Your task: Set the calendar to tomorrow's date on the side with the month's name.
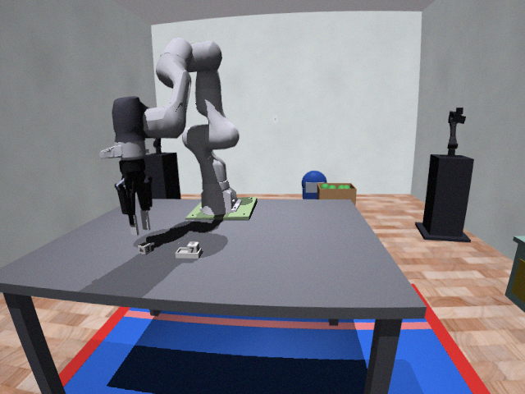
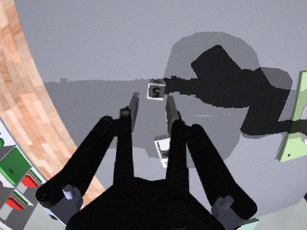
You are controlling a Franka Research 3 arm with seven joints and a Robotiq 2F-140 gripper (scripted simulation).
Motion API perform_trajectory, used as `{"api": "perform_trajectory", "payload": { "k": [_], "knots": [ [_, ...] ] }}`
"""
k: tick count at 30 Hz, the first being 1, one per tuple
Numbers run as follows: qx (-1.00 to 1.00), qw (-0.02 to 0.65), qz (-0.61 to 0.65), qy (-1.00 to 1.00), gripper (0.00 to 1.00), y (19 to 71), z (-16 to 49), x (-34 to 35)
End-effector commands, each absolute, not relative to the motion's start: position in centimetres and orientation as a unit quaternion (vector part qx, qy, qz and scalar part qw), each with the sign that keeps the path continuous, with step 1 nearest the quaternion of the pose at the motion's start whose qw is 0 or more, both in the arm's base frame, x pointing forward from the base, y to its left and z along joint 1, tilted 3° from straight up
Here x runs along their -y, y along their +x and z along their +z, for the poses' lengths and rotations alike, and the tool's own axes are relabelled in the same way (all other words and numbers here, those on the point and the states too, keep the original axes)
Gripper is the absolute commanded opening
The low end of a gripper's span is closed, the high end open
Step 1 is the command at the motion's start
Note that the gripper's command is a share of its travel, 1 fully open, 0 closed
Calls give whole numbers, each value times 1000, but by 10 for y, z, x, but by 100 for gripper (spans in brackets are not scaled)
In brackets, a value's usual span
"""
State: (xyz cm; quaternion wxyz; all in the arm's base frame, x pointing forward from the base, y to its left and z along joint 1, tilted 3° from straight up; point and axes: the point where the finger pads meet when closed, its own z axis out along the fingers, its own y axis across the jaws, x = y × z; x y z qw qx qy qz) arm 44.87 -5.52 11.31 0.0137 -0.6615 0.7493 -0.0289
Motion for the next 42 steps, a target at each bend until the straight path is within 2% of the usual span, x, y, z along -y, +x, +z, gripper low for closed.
{"api": "perform_trajectory", "payload": {
  "k": [1, 11, 17, 28, 32, 36, 42],
  "knots": [
    [-750, 7, -24, -661, 28, 444, 118, 56],
    [-750, -16, -38, -660, 28, 443, 117, 54],
    [-746, -82, -99, -654, 28, 444, 117, 52],
    [-742, -115, -124, -649, 28, 443, 116, 48],
    [-733, -163, -165, -640, 28, 443, 115, 46],
    [-729, -180, -185, -634, 28, 445, 116, 46],
    [-727, -187, -195, -632, 28, 446, 115, 42]
  ]
}}
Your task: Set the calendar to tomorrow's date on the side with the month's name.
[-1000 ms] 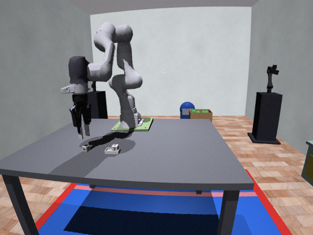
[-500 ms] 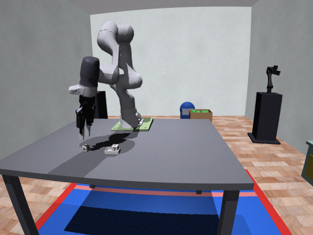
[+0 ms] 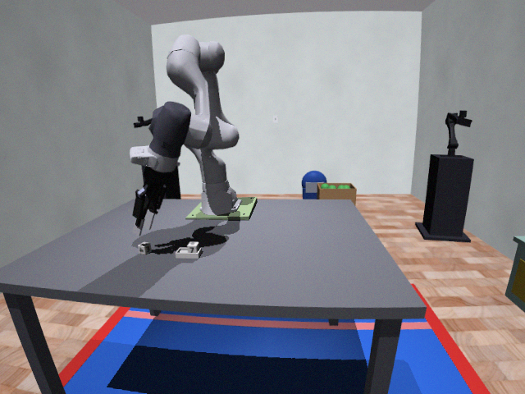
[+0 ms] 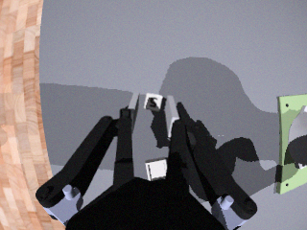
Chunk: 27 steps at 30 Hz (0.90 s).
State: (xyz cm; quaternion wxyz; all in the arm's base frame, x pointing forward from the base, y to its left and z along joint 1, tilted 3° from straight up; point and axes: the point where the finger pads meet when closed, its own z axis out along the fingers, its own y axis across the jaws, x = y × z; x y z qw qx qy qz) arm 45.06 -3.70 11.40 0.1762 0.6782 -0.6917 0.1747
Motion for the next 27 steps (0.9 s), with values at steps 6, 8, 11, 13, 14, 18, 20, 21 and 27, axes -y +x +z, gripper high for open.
{"api": "perform_trajectory", "payload": {
  "k": [6, 8, 11, 13, 14, 18, 20, 21, 27],
  "knots": [
    [721, 210, 209, 626, 28, 445, 113, 42],
    [714, 234, 227, 619, 28, 445, 112, 42],
    [702, 266, 258, 608, 28, 445, 112, 41],
    [699, 274, 268, 604, 28, 446, 112, 40],
    [696, 279, 274, 602, 28, 446, 112, 40],
    [696, 280, 275, 601, 28, 447, 110, 37],
    [696, 280, 275, 601, 28, 447, 110, 37],
    [696, 280, 275, 601, 28, 447, 110, 37],
    [696, 280, 275, 601, 28, 447, 110, 37]
  ]
}}
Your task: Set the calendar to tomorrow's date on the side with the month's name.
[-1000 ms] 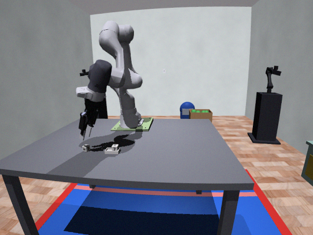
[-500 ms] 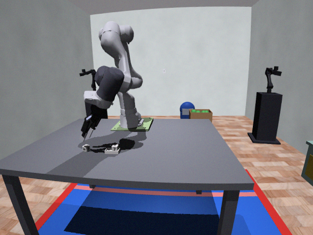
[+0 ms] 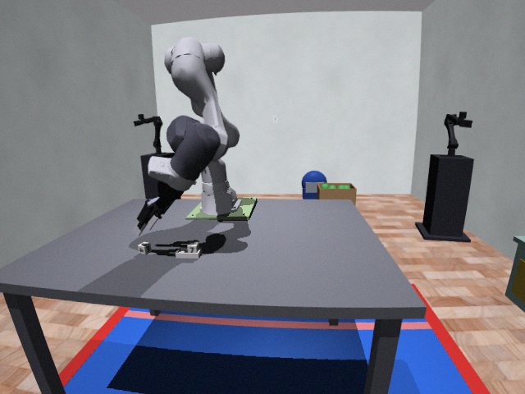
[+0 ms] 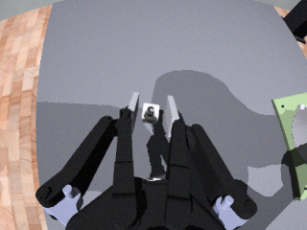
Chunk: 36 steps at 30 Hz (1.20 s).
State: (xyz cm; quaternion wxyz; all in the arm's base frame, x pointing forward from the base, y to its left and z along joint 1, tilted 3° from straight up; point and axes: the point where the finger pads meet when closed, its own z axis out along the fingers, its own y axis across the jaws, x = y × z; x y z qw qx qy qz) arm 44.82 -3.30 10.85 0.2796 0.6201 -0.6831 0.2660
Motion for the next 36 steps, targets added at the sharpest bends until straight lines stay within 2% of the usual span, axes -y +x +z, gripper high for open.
{"api": "perform_trajectory", "payload": {
  "k": [1, 36],
  "knots": [
    [696, 280, 275, 601, 28, 447, 110, 37],
    [696, 280, 275, 601, 28, 448, 78, 38]
  ]
}}
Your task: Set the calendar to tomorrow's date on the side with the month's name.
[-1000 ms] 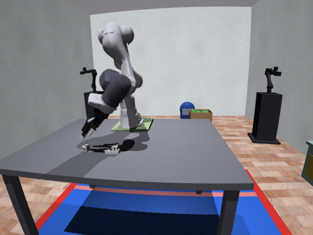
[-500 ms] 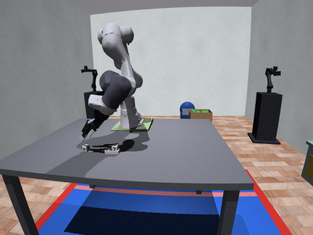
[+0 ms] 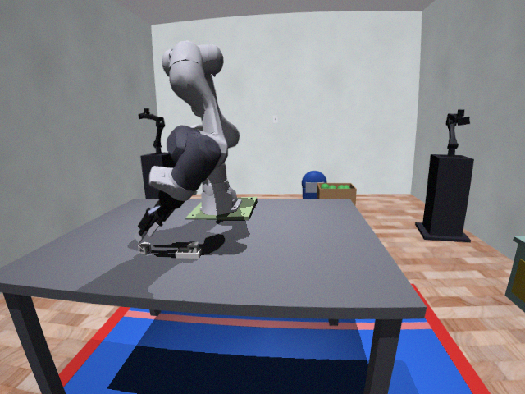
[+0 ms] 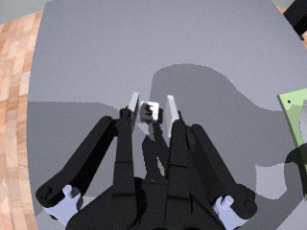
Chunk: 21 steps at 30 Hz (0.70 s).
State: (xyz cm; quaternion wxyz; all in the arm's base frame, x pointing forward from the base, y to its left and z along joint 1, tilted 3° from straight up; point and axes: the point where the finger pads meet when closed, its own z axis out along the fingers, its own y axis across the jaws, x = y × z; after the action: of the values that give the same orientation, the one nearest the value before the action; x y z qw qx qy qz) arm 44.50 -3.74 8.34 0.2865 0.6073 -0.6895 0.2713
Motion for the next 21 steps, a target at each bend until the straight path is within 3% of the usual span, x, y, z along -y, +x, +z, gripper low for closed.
{"api": "perform_trajectory", "payload": {
  "k": [1, 21],
  "knots": [
    [696, 280, 275, 601, 28, 448, 76, 38],
    [696, 280, 275, 601, 28, 450, 47, 38]
  ]
}}
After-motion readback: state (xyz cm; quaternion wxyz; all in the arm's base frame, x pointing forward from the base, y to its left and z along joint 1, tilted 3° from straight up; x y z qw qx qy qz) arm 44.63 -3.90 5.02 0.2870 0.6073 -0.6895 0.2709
